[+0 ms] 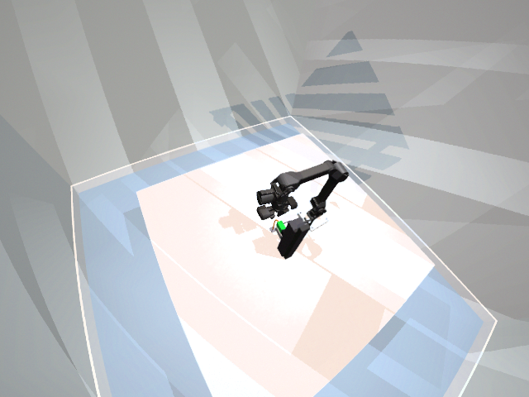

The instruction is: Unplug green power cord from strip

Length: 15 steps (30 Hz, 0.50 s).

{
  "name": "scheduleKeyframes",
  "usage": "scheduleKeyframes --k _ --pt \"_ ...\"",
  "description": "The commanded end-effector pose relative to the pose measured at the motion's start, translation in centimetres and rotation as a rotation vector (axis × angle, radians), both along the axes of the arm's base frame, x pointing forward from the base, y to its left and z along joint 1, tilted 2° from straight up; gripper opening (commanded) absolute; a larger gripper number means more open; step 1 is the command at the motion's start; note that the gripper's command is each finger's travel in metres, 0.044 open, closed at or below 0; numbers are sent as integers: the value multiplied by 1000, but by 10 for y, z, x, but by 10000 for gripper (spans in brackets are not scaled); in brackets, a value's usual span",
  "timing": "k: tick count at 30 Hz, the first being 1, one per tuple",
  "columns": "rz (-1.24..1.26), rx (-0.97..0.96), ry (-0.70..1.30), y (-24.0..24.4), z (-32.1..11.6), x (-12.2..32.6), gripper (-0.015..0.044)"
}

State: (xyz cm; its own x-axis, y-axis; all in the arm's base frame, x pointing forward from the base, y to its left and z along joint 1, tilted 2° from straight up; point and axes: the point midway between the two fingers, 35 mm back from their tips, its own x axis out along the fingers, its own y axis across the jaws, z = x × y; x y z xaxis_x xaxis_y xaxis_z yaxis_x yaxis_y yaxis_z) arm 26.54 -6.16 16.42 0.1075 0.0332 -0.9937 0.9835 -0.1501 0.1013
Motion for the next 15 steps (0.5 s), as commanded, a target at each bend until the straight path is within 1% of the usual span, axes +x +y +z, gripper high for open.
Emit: scheduleKeyframes --k 1,15 --pt "-3 -21 50 3 0 -10 160" --pt "-3 -19 50 16 0 -7 160"
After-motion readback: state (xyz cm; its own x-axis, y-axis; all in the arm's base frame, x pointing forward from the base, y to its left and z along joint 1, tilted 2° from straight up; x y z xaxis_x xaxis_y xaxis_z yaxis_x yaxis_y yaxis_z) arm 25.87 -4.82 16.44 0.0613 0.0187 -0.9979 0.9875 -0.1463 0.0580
